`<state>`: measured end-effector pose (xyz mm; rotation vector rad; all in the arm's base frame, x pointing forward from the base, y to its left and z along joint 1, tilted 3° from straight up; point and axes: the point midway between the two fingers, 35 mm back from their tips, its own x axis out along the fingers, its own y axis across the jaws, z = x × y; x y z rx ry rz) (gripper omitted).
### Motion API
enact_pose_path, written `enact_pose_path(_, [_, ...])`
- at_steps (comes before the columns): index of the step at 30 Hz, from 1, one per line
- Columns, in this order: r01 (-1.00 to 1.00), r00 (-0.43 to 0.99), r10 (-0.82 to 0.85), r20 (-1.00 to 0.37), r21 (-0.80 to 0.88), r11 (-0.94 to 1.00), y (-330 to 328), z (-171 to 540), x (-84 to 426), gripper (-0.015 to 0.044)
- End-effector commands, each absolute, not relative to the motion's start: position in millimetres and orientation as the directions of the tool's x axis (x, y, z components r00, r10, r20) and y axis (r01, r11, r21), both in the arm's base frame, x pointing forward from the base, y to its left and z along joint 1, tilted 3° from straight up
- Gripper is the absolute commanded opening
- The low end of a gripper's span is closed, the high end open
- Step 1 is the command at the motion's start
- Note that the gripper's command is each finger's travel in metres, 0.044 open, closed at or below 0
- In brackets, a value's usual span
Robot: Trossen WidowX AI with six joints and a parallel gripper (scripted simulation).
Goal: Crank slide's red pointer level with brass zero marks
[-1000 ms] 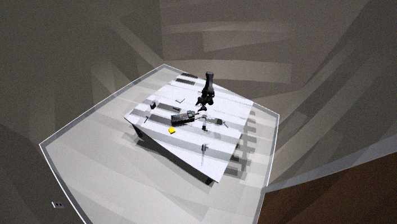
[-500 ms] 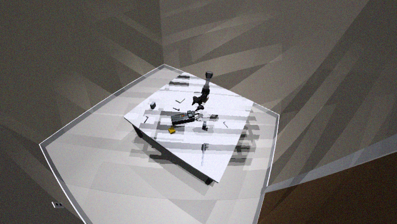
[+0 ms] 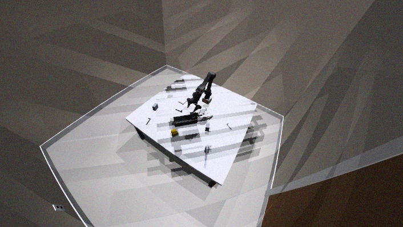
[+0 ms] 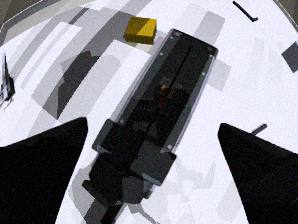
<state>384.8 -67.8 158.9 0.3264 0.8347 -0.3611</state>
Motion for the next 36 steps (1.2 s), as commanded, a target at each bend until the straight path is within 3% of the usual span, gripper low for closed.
enact_pose_path(1, [0.335,0.675,-0.143,-0.723,0.129,0.933,-90,165,391,0.0440])
enact_pose_path(7, [0.256,0.721,-0.119,-0.682,0.103,0.961,-109,170,394,0.0440])
enact_pose_path(16, [0.256,0.721,-0.119,-0.682,0.103,0.961,-107,114,397,0.0440])
enact_pose_path(36, [0.256,0.721,-0.119,-0.682,0.103,0.961,-107,115,397,0.0440])
